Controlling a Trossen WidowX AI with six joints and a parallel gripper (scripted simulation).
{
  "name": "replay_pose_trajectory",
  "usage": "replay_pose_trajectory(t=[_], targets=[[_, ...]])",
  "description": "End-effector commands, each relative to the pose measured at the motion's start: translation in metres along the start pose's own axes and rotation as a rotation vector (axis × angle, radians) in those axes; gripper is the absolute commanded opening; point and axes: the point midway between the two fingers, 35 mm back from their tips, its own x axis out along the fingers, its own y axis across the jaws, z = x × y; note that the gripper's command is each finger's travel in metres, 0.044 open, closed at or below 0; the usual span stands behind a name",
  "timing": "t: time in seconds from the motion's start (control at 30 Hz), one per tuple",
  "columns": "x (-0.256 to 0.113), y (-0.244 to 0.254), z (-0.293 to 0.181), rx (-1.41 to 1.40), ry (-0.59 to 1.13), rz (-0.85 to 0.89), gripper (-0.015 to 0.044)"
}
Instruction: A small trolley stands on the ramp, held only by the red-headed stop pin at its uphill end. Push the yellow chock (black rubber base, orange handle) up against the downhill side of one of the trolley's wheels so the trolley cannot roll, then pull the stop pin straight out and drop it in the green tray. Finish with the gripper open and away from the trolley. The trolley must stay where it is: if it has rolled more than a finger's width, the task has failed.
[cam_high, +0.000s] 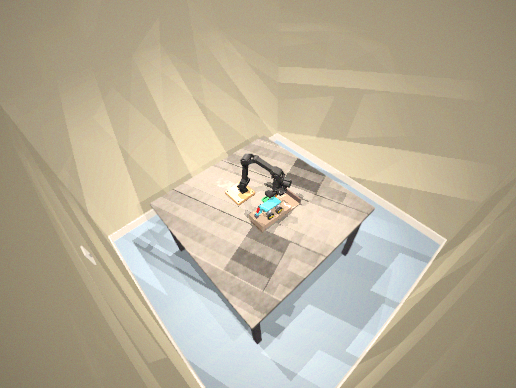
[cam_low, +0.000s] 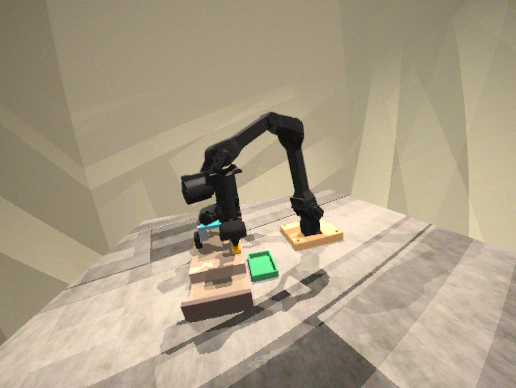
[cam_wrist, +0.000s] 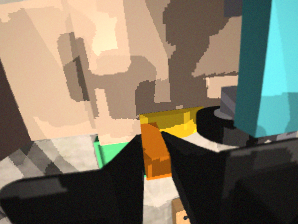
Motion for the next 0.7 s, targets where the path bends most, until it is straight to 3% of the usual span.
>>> replay_pose_trajectory(t=[0.0, 0.2, 0.43, 0.67], targets=[[0.000, 0.000, 0.000, 0.001, 0.000, -0.001, 0.0000], [0.000, 0.000, 0.000, 0.001, 0.000, -0.001, 0.0000], [0.000, 0.000, 0.000, 0.001, 0.000, -0.001, 0.0184], [-0.018, 0.001, 0.000, -0.001, -0.003, -0.006, 0.0190]])
